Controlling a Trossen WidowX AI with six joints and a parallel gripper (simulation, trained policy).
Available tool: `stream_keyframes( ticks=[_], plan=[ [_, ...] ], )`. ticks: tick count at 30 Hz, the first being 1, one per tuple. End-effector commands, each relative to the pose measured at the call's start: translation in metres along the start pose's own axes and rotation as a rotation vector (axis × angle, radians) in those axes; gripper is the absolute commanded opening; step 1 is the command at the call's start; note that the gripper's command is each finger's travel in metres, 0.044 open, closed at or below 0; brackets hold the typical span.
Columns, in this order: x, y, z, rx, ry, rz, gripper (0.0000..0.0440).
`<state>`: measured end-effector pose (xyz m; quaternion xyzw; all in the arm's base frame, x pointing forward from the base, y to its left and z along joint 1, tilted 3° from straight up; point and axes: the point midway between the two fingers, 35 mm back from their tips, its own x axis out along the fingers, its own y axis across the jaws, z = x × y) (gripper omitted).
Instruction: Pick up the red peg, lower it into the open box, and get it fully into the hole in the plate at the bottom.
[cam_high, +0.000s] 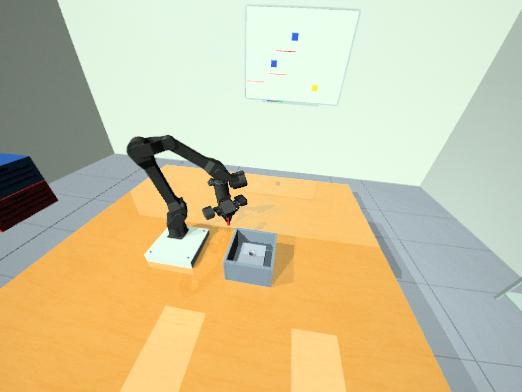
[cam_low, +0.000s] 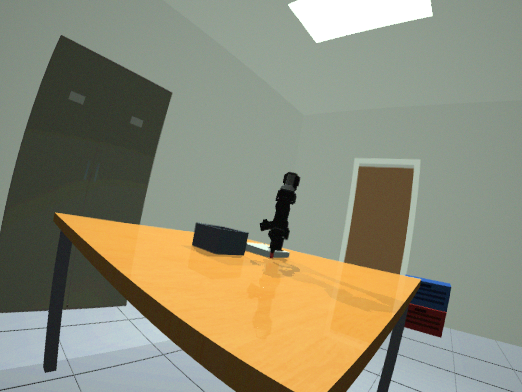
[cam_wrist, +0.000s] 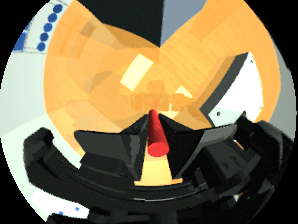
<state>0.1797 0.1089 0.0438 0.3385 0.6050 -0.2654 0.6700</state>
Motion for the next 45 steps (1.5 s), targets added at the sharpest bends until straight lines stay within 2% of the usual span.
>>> stream_keyframes(
  ticks=[1,19,32,45],
  plan=[
    [-0.013,0.008,0.009,-0.021,-0.037,0.030,0.0000],
    [-0.077,0.027,0.074,-0.038,-0.207,0.071,0.0000],
    [-0.088,0.023,0.132,0.046,-0.273,0.056,0.0000],
    [-0.082,0.014,0.180,0.126,-0.307,0.039,0.0001]
  ],
)
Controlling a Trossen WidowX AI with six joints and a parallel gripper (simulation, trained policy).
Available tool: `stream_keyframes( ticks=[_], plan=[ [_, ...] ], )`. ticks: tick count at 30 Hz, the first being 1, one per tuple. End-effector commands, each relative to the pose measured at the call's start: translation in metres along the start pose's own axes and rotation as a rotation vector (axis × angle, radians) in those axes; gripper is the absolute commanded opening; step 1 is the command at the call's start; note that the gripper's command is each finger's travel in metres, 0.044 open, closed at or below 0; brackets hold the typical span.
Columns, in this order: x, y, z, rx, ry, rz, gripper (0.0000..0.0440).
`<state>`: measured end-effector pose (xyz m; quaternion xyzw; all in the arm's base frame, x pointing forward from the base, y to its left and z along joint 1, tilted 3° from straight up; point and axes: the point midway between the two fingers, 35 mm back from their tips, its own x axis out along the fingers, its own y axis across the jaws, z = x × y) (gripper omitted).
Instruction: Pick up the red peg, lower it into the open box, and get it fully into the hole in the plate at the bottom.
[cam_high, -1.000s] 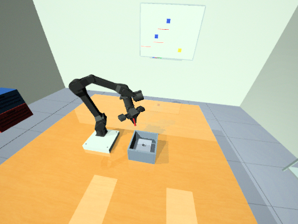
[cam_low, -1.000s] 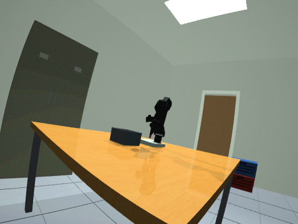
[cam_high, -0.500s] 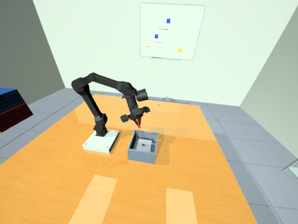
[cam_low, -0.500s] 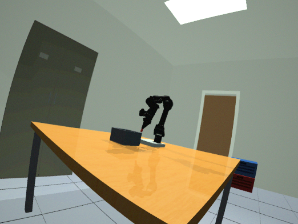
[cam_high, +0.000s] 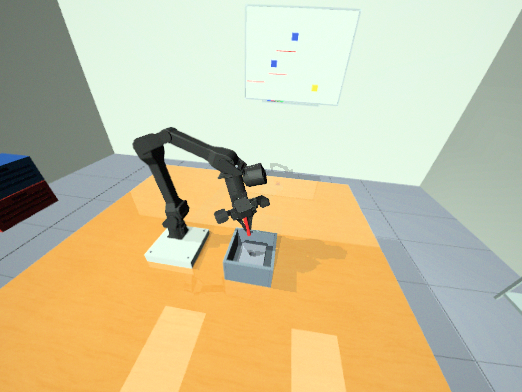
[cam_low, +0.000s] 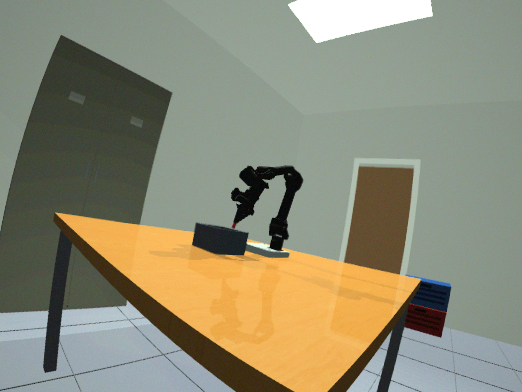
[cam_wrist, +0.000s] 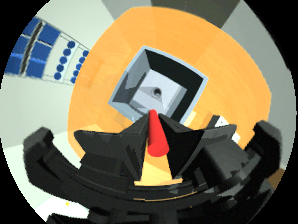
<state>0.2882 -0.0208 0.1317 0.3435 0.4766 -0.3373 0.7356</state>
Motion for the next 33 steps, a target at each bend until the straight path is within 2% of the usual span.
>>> stream_keyframes(
  ticks=[1,11,21,23,27,33],
  plan=[
    [0.003,0.002,0.011,0.014,-0.008,0.005,0.0001],
    [0.024,-0.002,0.030,0.050,0.013,-0.017,0.0008],
    [0.052,-0.006,0.033,0.049,0.056,-0.058,0.0011],
    [0.058,-0.007,0.033,0.041,0.064,-0.069,0.0040],
    [0.066,-0.009,0.035,0.018,0.077,-0.088,0.0131],
    [0.070,-0.004,0.046,-0.008,0.073,-0.105,0.0158]
  ],
)
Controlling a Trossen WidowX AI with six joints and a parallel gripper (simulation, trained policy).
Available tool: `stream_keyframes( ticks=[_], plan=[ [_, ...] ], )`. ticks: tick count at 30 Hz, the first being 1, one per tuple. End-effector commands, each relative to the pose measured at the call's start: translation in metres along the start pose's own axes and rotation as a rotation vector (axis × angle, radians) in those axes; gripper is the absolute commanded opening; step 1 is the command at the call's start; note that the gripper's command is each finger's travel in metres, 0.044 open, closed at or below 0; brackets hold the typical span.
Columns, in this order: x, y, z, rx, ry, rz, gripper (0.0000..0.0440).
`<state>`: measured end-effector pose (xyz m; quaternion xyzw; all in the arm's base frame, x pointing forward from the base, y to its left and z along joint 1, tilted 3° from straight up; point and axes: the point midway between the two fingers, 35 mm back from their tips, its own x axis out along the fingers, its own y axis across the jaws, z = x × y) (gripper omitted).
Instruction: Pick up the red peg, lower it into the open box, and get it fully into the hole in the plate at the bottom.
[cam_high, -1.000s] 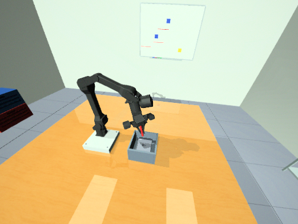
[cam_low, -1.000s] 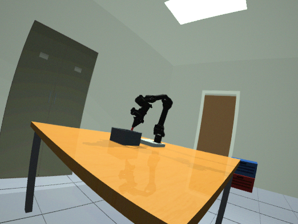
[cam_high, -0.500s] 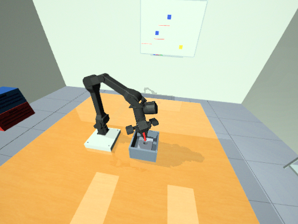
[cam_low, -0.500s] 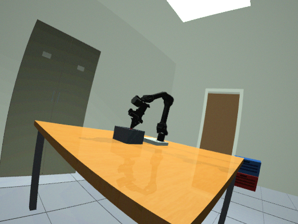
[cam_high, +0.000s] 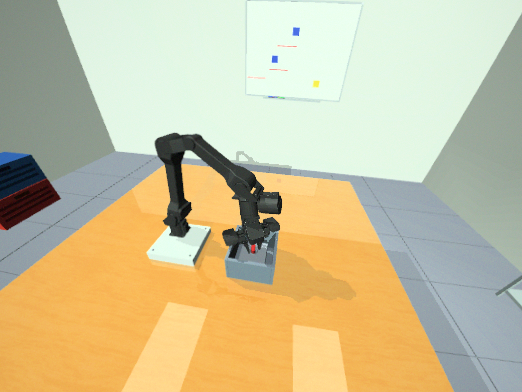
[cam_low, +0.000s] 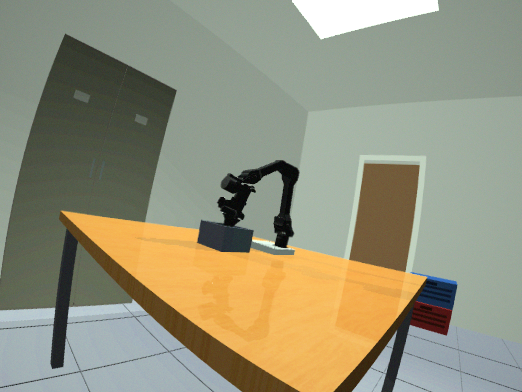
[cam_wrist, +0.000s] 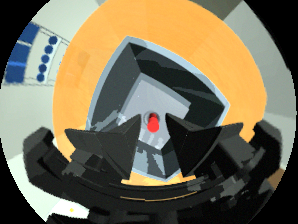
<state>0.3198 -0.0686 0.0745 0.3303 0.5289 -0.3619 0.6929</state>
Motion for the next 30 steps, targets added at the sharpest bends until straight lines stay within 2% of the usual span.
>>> stream_keyframes(
  ticks=[1,10,30],
  plan=[
    [-0.004,0.007,0.012,-0.009,-0.021,0.010,0.0163],
    [-0.002,0.018,0.033,-0.029,-0.021,0.007,0.0169],
    [0.003,0.016,0.079,-0.023,0.002,-0.021,0.0128]
  ],
)
